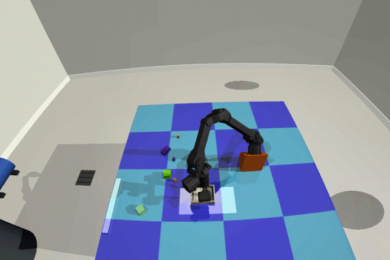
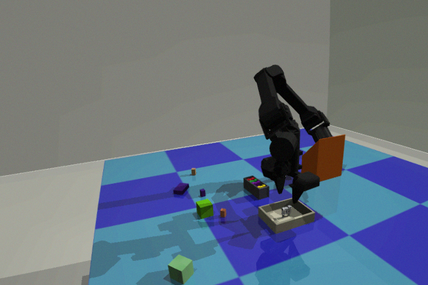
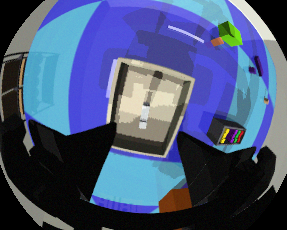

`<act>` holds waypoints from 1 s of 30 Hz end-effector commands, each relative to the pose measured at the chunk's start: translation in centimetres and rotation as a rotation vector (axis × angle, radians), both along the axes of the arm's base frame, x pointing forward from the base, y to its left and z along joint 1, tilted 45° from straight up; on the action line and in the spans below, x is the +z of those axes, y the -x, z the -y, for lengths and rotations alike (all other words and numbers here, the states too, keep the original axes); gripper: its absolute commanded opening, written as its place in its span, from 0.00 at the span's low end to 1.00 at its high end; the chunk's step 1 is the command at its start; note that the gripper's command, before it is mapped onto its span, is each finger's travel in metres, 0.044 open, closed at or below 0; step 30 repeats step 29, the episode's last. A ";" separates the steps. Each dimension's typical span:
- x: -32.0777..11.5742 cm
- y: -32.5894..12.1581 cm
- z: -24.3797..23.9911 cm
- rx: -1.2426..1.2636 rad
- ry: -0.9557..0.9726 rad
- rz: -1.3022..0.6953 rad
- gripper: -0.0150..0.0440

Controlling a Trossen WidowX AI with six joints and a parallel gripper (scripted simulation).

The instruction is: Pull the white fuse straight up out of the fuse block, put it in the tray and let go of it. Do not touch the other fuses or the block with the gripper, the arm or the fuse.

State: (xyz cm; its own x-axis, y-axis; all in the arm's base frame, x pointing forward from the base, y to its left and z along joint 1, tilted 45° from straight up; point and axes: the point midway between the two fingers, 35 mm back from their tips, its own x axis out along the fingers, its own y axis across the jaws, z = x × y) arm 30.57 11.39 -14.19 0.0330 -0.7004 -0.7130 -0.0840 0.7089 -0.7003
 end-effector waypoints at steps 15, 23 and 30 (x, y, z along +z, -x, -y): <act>1.8 0.0 -2.1 0.015 -0.007 0.009 0.81; 1.8 0.0 -2.1 0.015 -0.007 0.009 0.81; 1.8 0.0 -2.1 0.015 -0.007 0.009 0.81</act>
